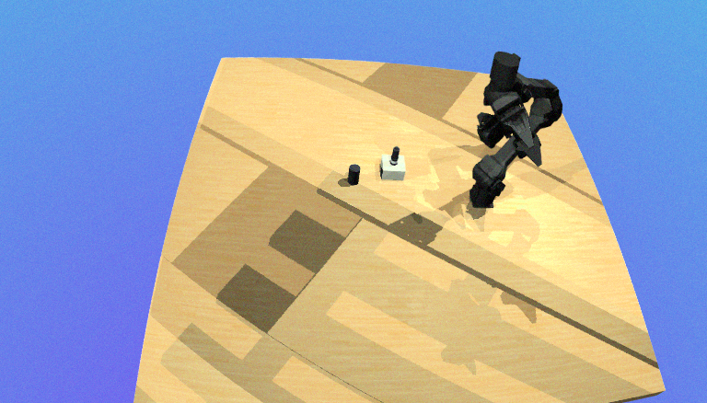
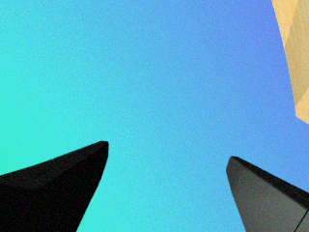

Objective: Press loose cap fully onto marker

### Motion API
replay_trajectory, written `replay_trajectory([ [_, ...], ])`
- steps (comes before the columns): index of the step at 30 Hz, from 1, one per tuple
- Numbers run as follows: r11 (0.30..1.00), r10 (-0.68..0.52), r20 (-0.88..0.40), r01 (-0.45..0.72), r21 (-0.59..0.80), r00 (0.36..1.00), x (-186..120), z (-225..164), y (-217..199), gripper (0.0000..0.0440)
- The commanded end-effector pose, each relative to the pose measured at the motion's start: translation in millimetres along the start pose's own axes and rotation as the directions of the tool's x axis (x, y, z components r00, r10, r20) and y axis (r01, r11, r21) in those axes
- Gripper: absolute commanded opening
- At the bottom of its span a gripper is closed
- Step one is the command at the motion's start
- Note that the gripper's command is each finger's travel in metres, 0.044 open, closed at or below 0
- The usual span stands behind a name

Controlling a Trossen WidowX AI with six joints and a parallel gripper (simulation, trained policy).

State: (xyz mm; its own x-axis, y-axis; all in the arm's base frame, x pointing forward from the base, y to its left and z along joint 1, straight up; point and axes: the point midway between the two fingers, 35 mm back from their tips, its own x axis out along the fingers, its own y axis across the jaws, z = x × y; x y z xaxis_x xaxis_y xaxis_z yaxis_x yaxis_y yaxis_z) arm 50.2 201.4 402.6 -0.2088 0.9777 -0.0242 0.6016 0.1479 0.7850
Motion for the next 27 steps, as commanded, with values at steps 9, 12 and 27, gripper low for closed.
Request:
replay_trajectory([
  [9,0.997,-0.032,0.062,0.028,0.072,0.998,-0.2,21.7,0.2,0.0337],
  [12,0.995,-0.040,0.080,0.033,0.092,0.996,-0.5,27.9,0.1,0.0338],
  [27,0.981,-0.080,0.166,0.048,0.187,0.983,-4.4,59.0,0.2,0.0337],
])
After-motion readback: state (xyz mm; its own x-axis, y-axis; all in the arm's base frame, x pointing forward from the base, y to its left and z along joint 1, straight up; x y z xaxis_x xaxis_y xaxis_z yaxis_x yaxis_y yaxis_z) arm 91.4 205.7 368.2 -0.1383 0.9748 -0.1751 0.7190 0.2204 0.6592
